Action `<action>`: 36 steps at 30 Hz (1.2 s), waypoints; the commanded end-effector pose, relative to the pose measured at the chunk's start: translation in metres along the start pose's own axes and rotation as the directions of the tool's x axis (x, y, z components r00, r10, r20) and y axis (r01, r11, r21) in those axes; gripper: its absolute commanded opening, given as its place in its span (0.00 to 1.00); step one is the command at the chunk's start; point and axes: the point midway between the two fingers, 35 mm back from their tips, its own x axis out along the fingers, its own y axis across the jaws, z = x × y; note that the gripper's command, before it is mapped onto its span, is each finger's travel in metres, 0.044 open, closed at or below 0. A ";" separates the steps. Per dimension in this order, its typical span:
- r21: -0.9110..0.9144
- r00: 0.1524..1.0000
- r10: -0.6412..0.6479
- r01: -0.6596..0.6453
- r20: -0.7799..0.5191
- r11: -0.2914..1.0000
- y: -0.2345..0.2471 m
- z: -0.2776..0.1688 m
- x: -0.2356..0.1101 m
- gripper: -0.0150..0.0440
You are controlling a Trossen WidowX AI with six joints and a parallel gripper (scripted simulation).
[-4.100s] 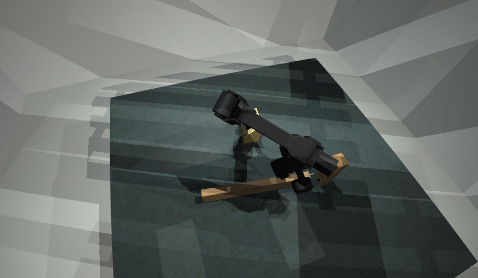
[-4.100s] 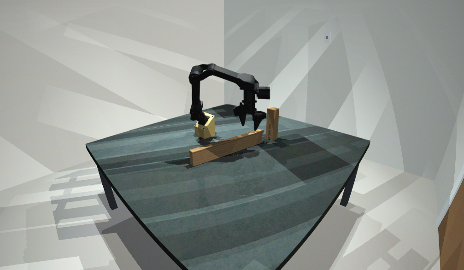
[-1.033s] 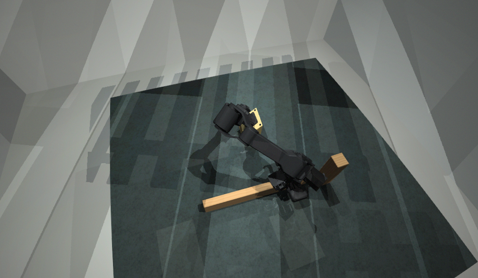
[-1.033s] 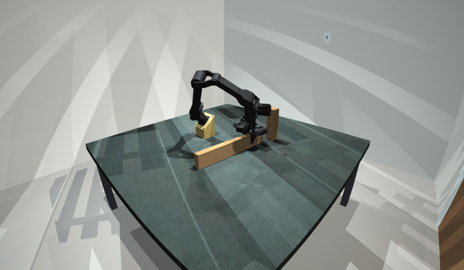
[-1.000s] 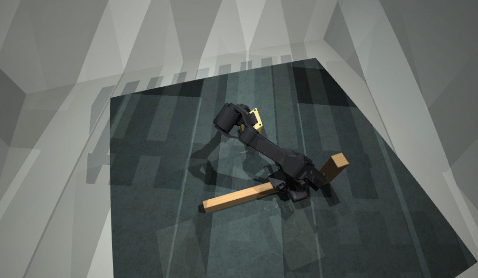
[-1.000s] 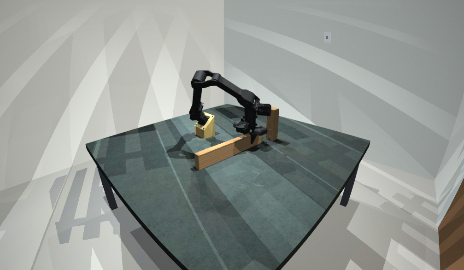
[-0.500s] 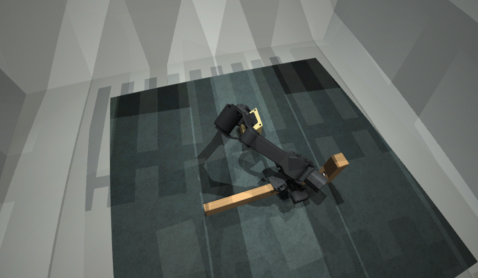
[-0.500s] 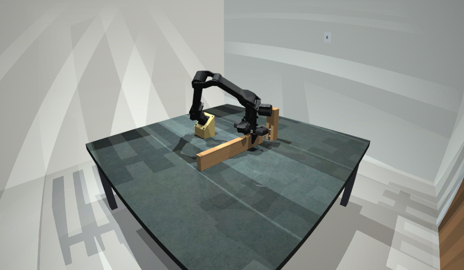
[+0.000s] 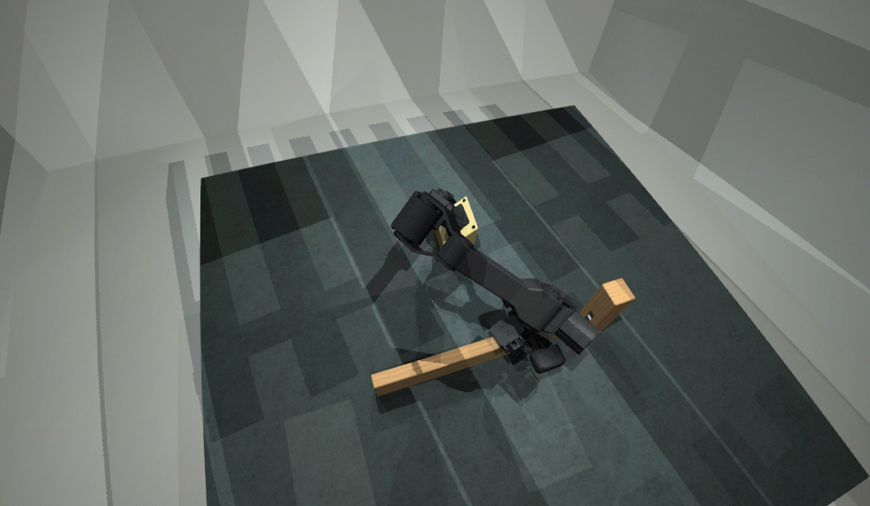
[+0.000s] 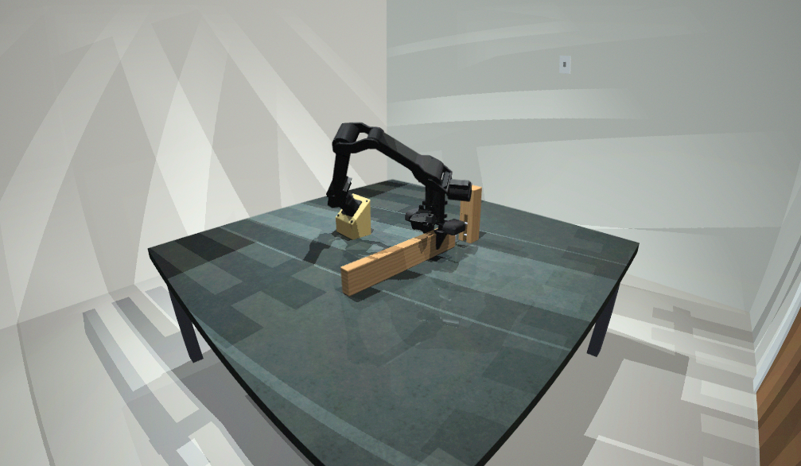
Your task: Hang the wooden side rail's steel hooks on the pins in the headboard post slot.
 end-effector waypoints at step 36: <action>-0.002 1.000 0.004 -0.004 0.003 1.000 0.011 0.000 0.000 0.25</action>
